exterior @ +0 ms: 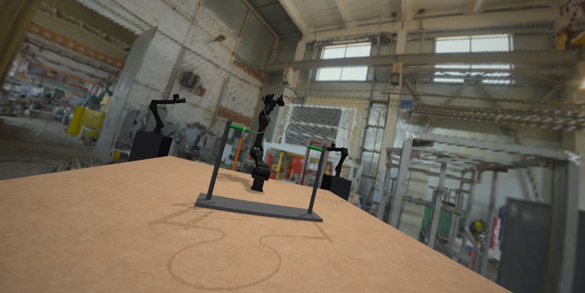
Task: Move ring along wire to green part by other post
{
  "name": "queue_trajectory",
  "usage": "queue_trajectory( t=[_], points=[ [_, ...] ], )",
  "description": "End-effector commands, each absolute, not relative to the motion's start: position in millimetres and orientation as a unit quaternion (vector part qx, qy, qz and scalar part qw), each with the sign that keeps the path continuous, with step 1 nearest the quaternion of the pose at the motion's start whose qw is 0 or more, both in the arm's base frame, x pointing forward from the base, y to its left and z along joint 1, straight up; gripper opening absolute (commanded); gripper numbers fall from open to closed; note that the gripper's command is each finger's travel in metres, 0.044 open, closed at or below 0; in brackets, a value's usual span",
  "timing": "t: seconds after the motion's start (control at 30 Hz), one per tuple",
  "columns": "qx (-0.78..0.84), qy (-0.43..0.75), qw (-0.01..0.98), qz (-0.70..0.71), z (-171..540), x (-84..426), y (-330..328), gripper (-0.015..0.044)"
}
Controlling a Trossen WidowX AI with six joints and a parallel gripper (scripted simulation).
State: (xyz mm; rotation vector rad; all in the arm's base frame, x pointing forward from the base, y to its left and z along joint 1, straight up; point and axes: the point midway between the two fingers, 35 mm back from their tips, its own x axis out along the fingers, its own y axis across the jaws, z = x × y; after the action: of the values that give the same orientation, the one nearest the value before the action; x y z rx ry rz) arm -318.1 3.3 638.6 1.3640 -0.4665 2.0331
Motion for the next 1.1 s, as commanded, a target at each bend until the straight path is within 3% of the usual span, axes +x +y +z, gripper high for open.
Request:
queue_trajectory(
  t=[0.0,0.27,0.7,1.07],
  points=[
    [0.519,-0.178,0.32,0.772,639.0,-317.2,3.9,0.0374],
    [0.508,-0.221,0.417,0.72,661.8,-248.7,40.8,0.0164],
    [0.45,-0.288,0.61,0.585,679.8,-86.1,80.7,0.016],
    [0.373,-0.302,0.758,0.441,652.9,73.2,64.0,0.016]
  ],
)
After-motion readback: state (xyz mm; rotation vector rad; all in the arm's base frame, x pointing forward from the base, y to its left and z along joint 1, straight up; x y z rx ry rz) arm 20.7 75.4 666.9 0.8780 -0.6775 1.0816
